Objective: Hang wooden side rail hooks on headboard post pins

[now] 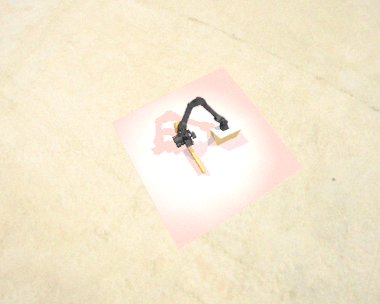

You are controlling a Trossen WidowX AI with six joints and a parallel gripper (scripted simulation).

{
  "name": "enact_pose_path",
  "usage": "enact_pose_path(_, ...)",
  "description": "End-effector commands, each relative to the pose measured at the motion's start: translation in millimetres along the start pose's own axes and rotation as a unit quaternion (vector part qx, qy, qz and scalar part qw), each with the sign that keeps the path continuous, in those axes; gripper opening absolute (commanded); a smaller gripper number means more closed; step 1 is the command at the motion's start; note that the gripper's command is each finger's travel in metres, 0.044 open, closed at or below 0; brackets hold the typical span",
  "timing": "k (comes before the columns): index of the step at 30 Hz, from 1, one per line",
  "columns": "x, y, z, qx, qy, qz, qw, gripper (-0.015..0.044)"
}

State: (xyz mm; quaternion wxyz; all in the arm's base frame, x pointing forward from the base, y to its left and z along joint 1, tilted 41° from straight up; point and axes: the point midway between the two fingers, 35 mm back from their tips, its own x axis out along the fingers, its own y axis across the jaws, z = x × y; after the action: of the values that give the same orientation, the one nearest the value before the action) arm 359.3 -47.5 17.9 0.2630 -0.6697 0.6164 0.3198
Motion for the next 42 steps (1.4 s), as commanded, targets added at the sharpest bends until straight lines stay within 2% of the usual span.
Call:
enact_pose_path(1,-3.7,-1.7,-2.4,0.0,0.001,-0.005,1.0,0.0)
enact_pose_path(42,-4.1,-2.6,-7.0,0.0,0.001,-0.005,1.0,0.0)
